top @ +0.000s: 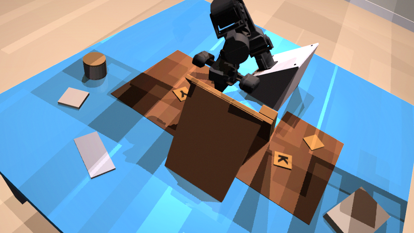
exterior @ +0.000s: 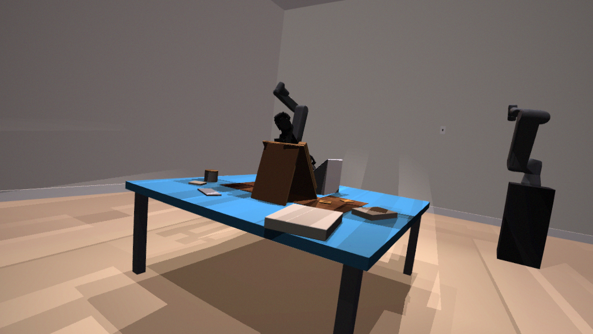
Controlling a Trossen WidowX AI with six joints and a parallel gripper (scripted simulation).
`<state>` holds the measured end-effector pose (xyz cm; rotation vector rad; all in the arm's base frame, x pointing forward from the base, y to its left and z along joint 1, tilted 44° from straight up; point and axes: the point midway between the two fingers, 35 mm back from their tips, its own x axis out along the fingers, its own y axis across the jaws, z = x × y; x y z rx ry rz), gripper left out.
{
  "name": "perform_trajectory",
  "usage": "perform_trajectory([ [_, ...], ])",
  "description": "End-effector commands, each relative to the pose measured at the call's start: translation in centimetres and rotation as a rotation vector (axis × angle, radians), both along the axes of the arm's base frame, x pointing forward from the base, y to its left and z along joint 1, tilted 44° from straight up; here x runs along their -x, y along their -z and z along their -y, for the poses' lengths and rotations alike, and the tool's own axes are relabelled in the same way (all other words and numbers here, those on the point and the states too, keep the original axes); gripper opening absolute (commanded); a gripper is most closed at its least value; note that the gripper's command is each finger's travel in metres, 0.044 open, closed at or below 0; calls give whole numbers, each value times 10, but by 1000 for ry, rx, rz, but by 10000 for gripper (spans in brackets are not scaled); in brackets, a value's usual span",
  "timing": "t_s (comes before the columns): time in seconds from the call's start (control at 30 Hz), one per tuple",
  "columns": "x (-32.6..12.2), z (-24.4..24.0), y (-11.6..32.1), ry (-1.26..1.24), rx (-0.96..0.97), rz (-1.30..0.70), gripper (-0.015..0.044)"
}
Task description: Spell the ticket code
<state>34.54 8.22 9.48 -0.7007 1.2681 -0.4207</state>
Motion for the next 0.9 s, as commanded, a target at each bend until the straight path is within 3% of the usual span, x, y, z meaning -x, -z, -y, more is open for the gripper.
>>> perform_trajectory([
  [0.0, -2, -1, -1, -3, 0, 6, 0],
  [0.87, 2, -7, 7, -3, 0, 6, 0],
])
